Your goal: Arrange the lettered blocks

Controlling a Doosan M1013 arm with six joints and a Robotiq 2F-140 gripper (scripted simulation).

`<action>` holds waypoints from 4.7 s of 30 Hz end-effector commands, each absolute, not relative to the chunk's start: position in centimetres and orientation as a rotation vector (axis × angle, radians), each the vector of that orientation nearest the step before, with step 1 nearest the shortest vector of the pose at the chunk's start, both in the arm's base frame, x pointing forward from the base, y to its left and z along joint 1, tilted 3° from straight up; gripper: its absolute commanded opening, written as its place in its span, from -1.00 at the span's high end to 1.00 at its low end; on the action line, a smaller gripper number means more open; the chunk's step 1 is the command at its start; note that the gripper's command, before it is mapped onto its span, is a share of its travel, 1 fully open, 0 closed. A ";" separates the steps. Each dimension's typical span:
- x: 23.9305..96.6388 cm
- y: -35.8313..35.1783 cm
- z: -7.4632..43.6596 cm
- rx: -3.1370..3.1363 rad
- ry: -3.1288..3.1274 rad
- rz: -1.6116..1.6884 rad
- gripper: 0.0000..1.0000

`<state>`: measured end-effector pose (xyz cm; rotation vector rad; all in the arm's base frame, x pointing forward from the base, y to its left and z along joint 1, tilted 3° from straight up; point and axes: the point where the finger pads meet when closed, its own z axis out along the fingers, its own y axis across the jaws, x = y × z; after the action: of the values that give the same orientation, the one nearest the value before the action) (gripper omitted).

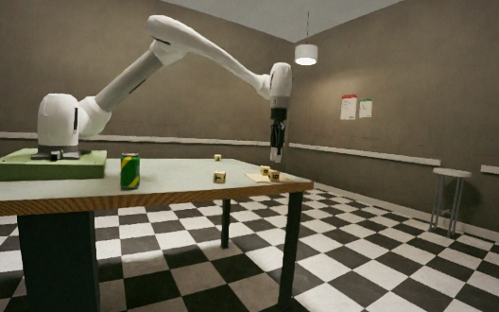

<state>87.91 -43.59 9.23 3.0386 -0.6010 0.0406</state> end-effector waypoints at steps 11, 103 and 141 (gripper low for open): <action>88.0 -43.6 9.5 3.038 -0.601 0.043 -1.00; 94.6 26.5 7.2 1.810 -2.551 0.079 -0.10; 94.6 26.5 6.5 1.810 -2.551 0.079 -0.10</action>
<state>94.58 26.48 6.44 1.8090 -2.5493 0.0786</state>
